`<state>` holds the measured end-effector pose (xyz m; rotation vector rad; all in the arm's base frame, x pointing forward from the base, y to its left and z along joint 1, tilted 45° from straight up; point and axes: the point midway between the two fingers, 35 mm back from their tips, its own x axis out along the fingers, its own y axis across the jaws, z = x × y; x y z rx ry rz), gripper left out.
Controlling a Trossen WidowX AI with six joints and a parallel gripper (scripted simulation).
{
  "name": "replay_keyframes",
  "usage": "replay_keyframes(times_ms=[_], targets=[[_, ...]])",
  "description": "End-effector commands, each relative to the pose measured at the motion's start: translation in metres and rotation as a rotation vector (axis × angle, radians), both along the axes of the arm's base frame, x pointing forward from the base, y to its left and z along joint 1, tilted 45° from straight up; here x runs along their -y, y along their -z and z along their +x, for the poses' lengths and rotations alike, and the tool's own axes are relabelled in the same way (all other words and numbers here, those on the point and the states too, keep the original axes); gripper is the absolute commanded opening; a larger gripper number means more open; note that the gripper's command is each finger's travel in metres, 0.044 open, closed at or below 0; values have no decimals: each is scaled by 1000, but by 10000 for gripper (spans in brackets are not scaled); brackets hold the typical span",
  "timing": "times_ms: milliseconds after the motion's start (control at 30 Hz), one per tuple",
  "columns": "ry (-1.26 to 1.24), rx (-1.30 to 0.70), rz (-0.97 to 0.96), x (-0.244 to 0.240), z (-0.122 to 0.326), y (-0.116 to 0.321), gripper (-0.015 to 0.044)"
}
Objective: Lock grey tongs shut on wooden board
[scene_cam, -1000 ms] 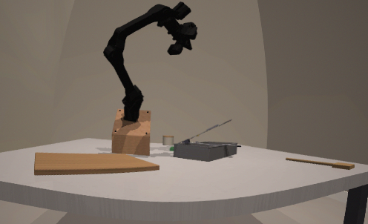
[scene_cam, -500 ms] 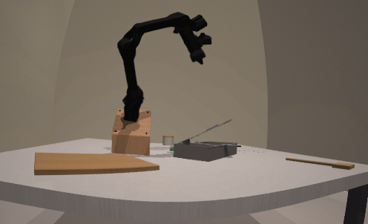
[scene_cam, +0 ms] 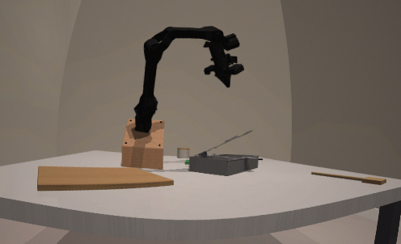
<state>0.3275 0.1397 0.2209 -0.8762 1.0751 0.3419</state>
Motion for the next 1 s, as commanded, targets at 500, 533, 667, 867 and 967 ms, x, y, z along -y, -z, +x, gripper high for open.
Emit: replay_keyframes(times_ms=[500, 533, 667, 867, 967], targets=[[-1069, -672, -834, 69, 66, 113, -150], [-1111, -705, -852, 71, 67, 118, -150], [-1283, -838, -916, 83, 72, 134, -150], [-1549, -1046, -976, 100, 77, 160, -150], [-1622, -1103, -984, 105, 77, 166, -150]])
